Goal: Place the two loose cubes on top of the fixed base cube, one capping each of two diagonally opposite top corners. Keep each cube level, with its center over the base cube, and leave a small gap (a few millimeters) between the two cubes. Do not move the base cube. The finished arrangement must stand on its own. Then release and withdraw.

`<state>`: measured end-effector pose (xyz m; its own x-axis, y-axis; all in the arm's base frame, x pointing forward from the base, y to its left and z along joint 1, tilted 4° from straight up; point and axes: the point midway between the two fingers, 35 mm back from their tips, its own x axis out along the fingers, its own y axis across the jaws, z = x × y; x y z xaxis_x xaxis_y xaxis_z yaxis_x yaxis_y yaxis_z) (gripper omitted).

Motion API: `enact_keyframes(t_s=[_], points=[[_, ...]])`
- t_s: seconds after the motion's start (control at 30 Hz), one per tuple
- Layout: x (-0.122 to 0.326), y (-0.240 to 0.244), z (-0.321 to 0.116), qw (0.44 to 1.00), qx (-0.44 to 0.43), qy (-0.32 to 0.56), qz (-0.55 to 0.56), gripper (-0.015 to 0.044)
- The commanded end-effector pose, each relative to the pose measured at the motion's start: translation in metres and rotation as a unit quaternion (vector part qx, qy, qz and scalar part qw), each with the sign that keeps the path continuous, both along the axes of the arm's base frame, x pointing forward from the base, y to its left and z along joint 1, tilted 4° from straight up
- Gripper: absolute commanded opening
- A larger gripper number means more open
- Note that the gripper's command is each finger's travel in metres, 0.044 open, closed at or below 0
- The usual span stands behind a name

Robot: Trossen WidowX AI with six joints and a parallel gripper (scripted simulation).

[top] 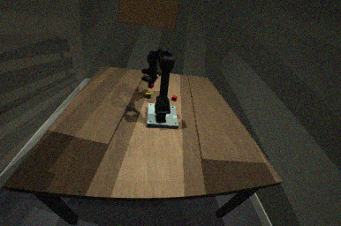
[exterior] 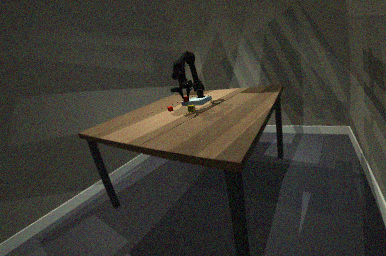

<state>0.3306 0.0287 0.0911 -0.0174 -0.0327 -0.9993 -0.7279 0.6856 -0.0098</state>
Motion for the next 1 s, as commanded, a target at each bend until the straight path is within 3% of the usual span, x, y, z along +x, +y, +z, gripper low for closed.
enact_keyframes(t_s=[0.0, 0.27, 0.97], points=[[-0.003, 0.010, -0.006, 1.000, 0.002, 0.003, -0.028, 0.0105], [-0.005, 0.028, -0.012, 0.996, 0.002, 0.002, -0.087, 0.0105], [-0.005, 0.028, -0.031, 0.996, 0.002, 0.002, -0.091, 0.0105]])
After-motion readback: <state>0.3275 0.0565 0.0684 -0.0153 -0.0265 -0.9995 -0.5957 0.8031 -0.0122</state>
